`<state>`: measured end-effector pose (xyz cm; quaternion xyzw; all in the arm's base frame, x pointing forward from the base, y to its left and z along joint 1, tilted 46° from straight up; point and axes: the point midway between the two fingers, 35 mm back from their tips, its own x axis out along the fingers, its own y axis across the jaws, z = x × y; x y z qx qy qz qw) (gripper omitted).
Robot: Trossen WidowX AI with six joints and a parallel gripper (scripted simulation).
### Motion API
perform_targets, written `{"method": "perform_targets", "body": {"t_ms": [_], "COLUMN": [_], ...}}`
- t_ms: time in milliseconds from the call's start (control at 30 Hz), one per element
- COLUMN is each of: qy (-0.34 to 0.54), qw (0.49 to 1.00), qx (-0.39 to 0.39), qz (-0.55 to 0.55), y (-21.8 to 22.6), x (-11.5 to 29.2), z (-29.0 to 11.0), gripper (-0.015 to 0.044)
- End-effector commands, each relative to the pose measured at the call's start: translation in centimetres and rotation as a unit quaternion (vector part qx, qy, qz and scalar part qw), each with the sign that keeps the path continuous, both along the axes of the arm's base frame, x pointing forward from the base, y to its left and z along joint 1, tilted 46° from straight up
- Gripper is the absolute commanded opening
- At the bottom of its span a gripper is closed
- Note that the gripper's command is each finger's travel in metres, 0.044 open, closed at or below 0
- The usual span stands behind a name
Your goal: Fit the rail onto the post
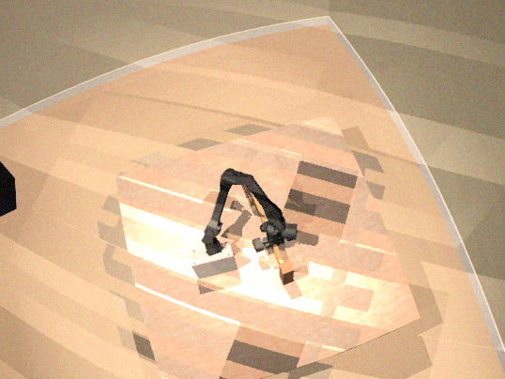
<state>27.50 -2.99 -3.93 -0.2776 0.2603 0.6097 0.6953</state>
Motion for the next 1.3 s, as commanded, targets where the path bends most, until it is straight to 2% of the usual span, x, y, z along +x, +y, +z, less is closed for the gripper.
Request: {"method": "perform_targets", "body": {"t_ms": [0,1267], "qy": [-0.004,-0.004], "qw": [1.0,1.0], "qx": [0.002,0.002], "qz": [-0.005,-0.005], "y": [-0.4,-1.5], "x": [0.1,-0.1], "z": [0.3,1.4], "gripper": [0.0,0.0]}}
